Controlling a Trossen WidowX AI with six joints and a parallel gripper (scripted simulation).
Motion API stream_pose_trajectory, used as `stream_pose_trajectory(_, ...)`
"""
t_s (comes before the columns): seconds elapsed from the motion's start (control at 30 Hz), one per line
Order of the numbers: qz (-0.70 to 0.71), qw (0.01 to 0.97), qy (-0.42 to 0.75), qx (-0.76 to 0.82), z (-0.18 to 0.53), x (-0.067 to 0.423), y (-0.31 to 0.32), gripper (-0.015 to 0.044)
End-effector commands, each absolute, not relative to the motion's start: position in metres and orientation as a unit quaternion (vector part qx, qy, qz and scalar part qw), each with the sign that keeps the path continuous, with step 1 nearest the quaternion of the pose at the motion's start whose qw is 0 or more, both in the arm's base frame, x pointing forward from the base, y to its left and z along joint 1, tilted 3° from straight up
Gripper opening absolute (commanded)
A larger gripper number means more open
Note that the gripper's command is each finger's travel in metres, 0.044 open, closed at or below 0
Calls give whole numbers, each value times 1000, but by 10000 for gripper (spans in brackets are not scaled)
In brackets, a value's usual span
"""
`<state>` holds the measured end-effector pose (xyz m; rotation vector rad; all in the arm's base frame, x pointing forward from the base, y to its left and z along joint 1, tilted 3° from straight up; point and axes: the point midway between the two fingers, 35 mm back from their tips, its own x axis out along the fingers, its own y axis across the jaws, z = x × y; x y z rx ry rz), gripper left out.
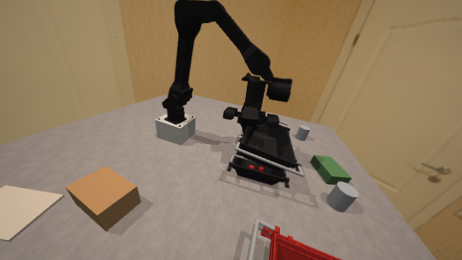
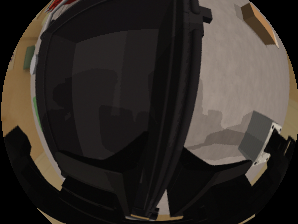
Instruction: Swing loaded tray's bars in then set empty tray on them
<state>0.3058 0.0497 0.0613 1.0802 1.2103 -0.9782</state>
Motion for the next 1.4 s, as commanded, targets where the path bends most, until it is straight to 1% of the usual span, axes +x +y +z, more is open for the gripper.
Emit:
stream_pose_trajectory(0.0,-430,576,529,452,54,297,48,0)
stream_pose_trajectory(0.93,-430,576,529,452,54,297,48,0)
stream_pose_trajectory(0.97,-420,584,519,462,61,305,50,0)
stream_pose_trajectory(1.37,-430,576,529,452,46,295,47,0)
